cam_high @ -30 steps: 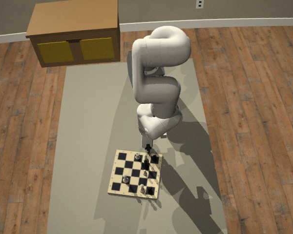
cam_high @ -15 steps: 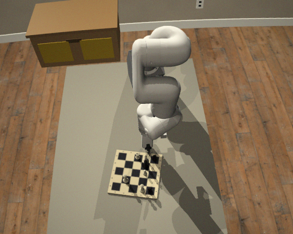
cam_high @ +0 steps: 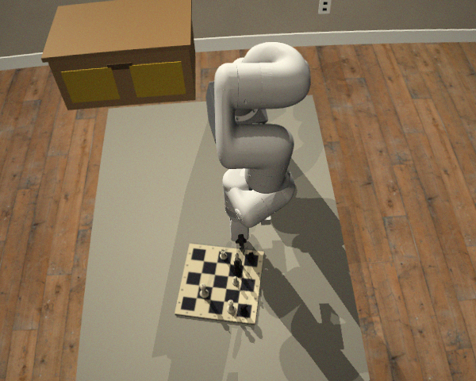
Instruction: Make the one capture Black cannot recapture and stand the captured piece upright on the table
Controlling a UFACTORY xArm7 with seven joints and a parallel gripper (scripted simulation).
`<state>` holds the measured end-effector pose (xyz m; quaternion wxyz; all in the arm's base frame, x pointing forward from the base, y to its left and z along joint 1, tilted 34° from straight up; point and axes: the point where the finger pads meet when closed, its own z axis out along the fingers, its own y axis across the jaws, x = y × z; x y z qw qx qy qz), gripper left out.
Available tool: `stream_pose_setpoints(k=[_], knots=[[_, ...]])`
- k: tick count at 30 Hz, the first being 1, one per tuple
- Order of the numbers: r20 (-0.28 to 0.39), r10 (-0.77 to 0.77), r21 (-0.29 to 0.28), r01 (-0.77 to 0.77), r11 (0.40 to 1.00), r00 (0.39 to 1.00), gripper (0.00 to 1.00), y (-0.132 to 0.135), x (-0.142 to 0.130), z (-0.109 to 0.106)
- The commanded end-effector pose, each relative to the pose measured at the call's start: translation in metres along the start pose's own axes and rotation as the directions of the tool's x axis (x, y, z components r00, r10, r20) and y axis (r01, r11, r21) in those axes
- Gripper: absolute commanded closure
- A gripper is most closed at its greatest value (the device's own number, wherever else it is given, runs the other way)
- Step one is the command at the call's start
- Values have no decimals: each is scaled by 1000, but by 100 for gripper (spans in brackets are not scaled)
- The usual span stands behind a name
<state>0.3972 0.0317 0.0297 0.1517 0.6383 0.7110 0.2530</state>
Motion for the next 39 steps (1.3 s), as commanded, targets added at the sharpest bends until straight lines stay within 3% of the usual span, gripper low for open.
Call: stream_pose_setpoints(k=[1, 39], knots=[[1, 0, -1, 0, 1000, 1000, 100, 1, 0, 0], [1, 0, -1, 0, 1000, 1000, 100, 1, 0, 3]])
